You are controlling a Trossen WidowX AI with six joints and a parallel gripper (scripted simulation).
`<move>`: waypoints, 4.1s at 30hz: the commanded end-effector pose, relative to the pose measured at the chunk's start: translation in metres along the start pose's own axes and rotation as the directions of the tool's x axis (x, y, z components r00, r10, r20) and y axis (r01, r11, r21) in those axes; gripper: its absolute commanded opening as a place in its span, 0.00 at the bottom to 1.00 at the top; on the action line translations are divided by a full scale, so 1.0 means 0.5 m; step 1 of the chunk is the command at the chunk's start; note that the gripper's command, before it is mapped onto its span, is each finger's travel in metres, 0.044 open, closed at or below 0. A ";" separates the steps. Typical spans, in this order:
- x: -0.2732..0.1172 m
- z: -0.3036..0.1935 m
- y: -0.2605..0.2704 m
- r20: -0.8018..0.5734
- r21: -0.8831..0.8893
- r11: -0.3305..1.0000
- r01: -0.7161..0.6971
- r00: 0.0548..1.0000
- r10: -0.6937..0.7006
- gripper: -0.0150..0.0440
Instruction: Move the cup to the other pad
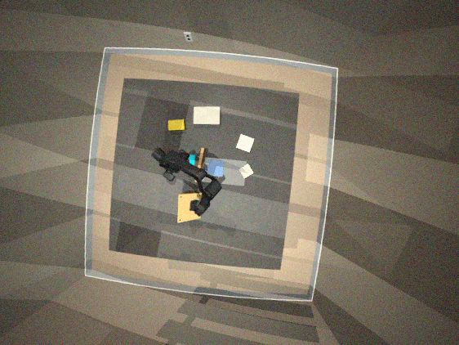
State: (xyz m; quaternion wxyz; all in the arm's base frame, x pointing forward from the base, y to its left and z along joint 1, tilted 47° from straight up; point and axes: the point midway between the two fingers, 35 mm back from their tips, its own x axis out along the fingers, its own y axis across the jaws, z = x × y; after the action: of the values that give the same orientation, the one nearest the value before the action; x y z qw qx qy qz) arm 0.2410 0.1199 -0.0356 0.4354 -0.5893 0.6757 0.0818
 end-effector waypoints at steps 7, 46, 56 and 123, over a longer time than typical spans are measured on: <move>0.004 0.022 0.013 0.003 0.006 1.000 -0.006 1.000 0.006 0.25; 0.134 0.026 0.013 0.002 0.006 1.000 -0.004 1.000 0.004 0.25; 0.166 0.024 0.014 0.001 0.007 1.000 -0.004 1.000 0.004 0.25; 0.069 0.026 0.013 0.000 0.000 1.000 0.001 1.000 -0.001 0.87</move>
State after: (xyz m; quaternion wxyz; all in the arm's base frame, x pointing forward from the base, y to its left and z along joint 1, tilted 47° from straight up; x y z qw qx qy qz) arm 0.2447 0.1047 -0.0697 0.4360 -0.5891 0.6755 0.0813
